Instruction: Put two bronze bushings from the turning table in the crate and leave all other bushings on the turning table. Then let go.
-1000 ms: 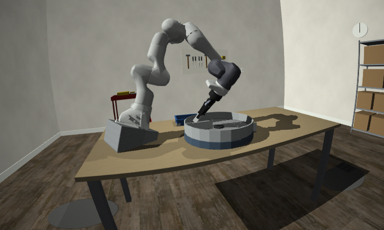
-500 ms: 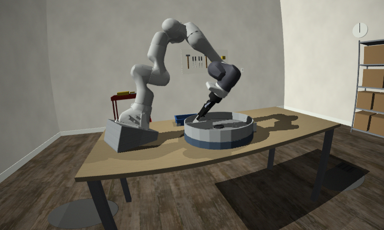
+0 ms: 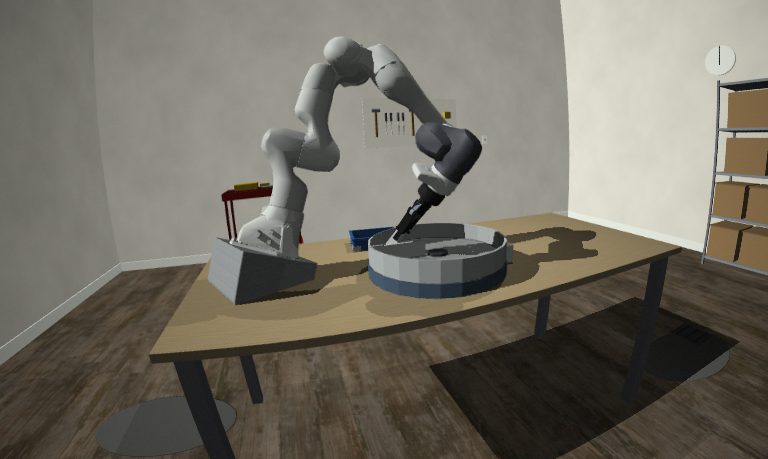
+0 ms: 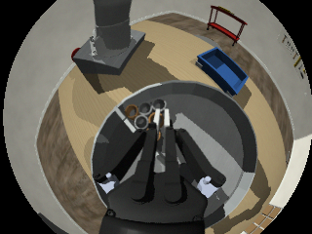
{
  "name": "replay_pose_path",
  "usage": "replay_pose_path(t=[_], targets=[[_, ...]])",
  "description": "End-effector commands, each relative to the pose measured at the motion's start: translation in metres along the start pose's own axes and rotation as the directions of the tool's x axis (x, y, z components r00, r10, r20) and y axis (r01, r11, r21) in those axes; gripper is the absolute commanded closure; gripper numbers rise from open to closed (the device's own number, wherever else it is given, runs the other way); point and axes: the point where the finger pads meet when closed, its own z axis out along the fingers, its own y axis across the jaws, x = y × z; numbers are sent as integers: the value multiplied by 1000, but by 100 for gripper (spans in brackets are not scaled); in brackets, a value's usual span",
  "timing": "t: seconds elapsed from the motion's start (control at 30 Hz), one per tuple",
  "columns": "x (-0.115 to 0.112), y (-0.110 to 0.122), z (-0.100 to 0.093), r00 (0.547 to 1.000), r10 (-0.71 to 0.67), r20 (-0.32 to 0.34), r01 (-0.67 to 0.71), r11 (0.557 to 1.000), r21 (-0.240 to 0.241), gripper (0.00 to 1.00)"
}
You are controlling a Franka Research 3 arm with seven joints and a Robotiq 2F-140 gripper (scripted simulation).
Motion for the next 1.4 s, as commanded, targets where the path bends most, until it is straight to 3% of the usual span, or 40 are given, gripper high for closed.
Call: replay_pose_path(t=[0.0,0.47,0.5,1.37], targets=[[0,0,1,1000,6,0,-6,1000,2,94],[0,0,1,1000,6,0,-6,1000,2,94],[0,0,1,1000,6,0,-6,1000,2,100],[0,0,1,1000,6,0,-6,1000,2,100]])
